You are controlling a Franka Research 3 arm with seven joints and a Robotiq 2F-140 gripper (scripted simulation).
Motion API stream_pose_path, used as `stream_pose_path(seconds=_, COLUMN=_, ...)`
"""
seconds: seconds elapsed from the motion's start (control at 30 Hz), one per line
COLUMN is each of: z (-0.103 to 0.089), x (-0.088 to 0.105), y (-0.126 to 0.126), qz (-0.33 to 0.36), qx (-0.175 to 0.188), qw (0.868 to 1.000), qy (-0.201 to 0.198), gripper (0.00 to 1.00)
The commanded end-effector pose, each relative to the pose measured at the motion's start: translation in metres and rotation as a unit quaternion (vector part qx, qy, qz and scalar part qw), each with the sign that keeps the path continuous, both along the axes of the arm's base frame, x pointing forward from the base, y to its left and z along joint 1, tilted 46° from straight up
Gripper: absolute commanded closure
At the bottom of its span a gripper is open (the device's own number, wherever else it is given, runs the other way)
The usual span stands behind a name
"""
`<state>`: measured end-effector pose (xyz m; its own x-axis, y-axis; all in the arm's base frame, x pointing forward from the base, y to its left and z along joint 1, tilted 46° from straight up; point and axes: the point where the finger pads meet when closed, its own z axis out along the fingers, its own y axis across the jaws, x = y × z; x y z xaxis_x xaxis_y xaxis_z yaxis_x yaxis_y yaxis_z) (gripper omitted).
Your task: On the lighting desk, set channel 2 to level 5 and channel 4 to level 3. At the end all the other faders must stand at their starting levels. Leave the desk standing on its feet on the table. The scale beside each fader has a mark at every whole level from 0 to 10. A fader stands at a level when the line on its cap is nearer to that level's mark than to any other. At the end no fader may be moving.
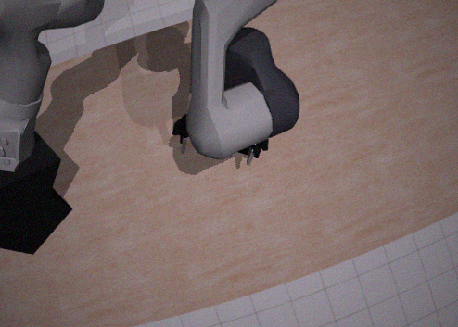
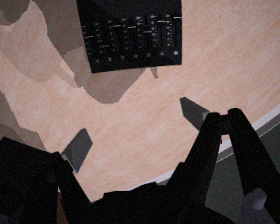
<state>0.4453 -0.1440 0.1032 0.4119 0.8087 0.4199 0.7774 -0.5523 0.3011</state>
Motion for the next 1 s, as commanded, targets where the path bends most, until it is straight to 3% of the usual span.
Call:
stream_pose_path(seconds=0.0, z=0.0, x=0.001, y=0.0, qz=0.036, qx=-0.021, qw=0.999, qy=-0.03, gripper=0.0)
stream_pose_path(seconds=0.6, z=0.001, x=0.002, y=0.001, qz=0.025, qx=-0.014, qw=0.999, qy=-0.029, gripper=0.0)
stream_pose_path(seconds=0.77, z=0.01, x=0.004, y=0.004, qz=-0.064, qx=0.042, qw=0.997, qy=-0.014, gripper=0.0)
stream_pose_path(seconds=0.83, z=0.016, x=0.006, y=0.007, qz=-0.128, qx=0.084, qw=0.988, qy=-0.003, gripper=0.0)
stream_pose_path(seconds=0.97, z=0.034, x=0.01, y=0.015, qz=-0.195, qx=0.131, qw=0.972, qy=0.007, gripper=0.0)
